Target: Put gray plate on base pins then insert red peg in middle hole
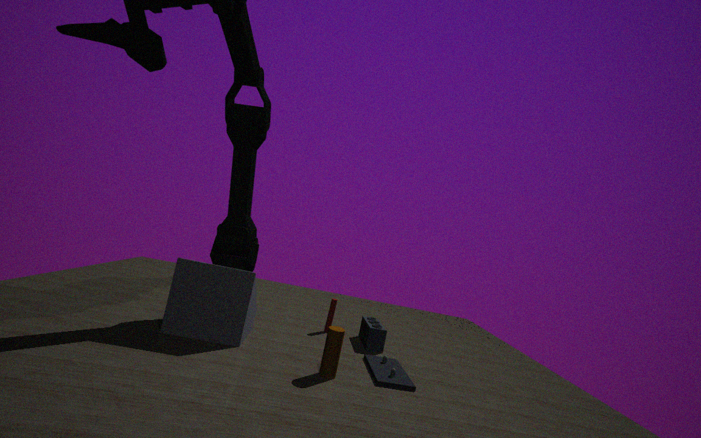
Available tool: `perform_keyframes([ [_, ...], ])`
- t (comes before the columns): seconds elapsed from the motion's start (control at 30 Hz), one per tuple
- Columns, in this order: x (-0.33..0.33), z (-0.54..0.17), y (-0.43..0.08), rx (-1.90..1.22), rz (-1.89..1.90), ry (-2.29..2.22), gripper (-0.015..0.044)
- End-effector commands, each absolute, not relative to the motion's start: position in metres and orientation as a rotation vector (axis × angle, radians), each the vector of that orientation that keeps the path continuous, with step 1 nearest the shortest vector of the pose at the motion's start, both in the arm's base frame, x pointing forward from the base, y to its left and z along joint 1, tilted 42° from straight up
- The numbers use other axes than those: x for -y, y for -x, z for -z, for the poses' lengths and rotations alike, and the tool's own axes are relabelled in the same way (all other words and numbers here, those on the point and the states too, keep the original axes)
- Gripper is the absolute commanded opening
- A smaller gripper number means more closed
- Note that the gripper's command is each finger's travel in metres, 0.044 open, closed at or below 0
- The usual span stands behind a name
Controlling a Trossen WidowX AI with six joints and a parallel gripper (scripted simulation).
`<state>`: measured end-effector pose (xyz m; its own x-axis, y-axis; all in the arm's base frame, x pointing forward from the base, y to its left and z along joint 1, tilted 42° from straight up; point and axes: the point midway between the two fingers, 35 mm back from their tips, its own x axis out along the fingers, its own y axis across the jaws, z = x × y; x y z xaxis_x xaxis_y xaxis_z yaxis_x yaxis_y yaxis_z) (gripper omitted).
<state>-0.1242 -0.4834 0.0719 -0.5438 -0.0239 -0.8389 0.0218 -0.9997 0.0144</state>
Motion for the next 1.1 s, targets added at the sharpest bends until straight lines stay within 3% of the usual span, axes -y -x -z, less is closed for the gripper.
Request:
perform_keyframes([
  [0.0,0.483,-0.072,0.124,0.003,2.738,-1.488,0.0426],
  [0.1,0.485,-0.071,0.097,-0.052,2.667,-1.522,0.0440],
  [0.5,0.436,-0.074,-0.116,-0.528,2.093,-1.686,0.0440],
  [0.83,0.325,-0.087,-0.258,-0.913,1.615,-1.720,0.0440],
  [1.07,0.217,-0.103,-0.324,-1.175,1.292,-1.723,0.0440],
])
